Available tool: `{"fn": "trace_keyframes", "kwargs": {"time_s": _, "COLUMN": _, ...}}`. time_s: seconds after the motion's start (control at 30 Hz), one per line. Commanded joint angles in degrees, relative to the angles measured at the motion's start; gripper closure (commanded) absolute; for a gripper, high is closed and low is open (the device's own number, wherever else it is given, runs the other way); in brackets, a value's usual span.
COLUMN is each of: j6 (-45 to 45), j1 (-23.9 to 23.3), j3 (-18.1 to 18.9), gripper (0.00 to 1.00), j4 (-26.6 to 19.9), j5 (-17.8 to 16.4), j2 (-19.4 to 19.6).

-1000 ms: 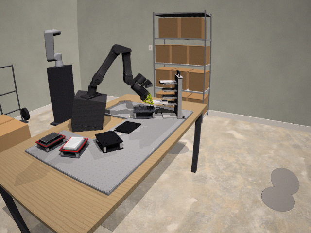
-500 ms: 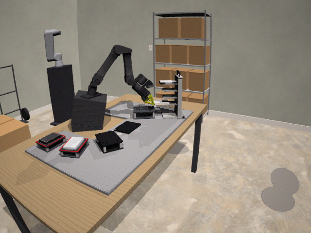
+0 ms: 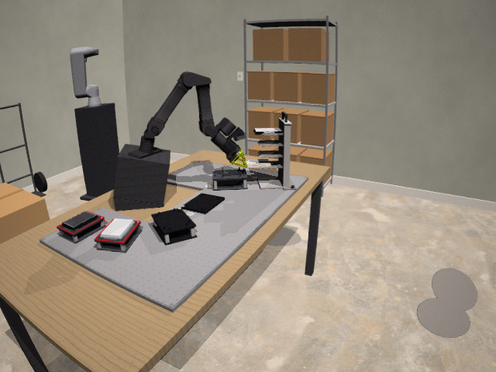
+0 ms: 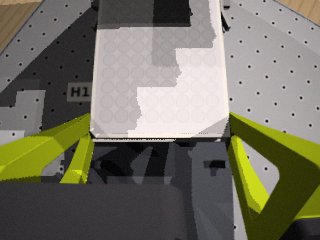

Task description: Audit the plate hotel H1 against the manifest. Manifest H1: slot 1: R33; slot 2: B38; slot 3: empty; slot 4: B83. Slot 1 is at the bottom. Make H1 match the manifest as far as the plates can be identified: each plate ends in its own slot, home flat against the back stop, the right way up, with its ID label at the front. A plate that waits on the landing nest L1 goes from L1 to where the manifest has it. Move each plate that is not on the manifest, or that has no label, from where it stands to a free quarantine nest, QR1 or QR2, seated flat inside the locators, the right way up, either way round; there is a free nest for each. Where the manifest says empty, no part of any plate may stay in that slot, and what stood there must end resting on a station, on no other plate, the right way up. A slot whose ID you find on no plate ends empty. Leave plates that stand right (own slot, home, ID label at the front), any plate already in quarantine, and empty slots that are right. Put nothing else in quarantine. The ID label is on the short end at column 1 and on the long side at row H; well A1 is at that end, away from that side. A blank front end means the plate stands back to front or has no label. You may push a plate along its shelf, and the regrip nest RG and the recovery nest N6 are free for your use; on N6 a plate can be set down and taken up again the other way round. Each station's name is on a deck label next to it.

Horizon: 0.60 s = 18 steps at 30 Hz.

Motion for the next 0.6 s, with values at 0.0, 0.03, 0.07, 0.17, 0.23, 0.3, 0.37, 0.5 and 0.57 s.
{"fn": "trace_keyframes", "kwargs": {"time_s": 0.0, "j6": -0.1, "j1": -0.2, "j3": 0.5, "gripper": 0.14, "j4": 0.1, "j5": 0.0, "j2": -0.2}}
{"fn": "trace_keyframes", "kwargs": {"time_s": 0.03, "j6": -0.1, "j1": -0.2, "j3": 0.5, "gripper": 0.14, "j4": 0.1, "j5": 0.0, "j2": -0.2}}
{"fn": "trace_keyframes", "kwargs": {"time_s": 0.07, "j6": -0.1, "j1": -0.2, "j3": 0.5, "gripper": 0.14, "j4": 0.1, "j5": 0.0, "j2": -0.2}}
{"fn": "trace_keyframes", "kwargs": {"time_s": 0.17, "j6": -0.1, "j1": -0.2, "j3": 0.5, "gripper": 0.14, "j4": 0.1, "j5": 0.0, "j2": -0.2}}
{"fn": "trace_keyframes", "kwargs": {"time_s": 0.23, "j6": -0.1, "j1": -0.2, "j3": 0.5, "gripper": 0.14, "j4": 0.1, "j5": 0.0, "j2": -0.2}}
{"fn": "trace_keyframes", "kwargs": {"time_s": 0.3, "j6": -0.1, "j1": -0.2, "j3": 0.5, "gripper": 0.14, "j4": 0.1, "j5": 0.0, "j2": -0.2}}
{"fn": "trace_keyframes", "kwargs": {"time_s": 0.37, "j6": -0.4, "j1": -0.8, "j3": 2.0, "gripper": 0.14, "j4": -0.7, "j5": -0.3, "j2": 1.1}}
{"fn": "trace_keyframes", "kwargs": {"time_s": 0.5, "j6": -0.4, "j1": -0.9, "j3": 2.5, "gripper": 0.14, "j4": -0.5, "j5": -0.3, "j2": 1.5}}
{"fn": "trace_keyframes", "kwargs": {"time_s": 0.57, "j6": -0.4, "j1": -0.5, "j3": 2.6, "gripper": 0.14, "j4": -0.5, "j5": -0.3, "j2": 0.7}}
